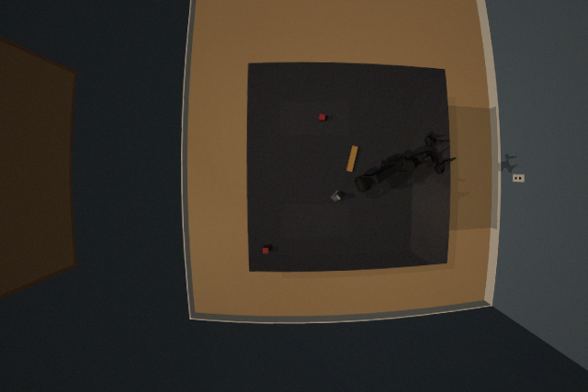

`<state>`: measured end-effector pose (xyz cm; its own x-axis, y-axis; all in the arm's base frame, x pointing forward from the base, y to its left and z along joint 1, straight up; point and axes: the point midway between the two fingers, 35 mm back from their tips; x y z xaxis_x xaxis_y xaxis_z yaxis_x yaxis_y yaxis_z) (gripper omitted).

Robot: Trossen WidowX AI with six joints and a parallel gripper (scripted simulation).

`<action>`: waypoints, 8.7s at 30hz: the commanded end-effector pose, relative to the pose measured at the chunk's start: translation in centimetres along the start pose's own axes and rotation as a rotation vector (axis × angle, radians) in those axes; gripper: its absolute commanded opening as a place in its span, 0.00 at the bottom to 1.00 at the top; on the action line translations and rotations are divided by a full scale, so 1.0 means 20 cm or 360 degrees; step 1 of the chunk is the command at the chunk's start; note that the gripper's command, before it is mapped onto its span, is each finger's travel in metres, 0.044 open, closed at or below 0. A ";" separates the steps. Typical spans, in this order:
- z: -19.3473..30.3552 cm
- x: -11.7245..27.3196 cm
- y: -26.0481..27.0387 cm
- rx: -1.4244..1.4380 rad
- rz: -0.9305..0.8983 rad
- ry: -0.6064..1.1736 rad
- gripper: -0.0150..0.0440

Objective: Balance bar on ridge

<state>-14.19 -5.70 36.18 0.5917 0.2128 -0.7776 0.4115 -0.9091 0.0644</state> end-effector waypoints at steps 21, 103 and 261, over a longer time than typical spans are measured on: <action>0.23 -0.06 0.30 -0.0051 -0.0370 0.0425 0.79; 0.04 1.14 1.48 0.0409 -0.3055 0.0720 0.79; -0.47 2.28 0.50 0.1583 -0.4804 -0.2191 0.25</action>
<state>23.18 -1.70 6.34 -0.0144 0.0039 0.9999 -0.9632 0.2684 -0.0149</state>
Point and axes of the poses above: the point midway between the two fingers, 35 mm back from their tips, its own x axis back along the fingers, its own y axis across the jaws, z = x × y, and after that the axes turned 1 degree about -x, right-handed
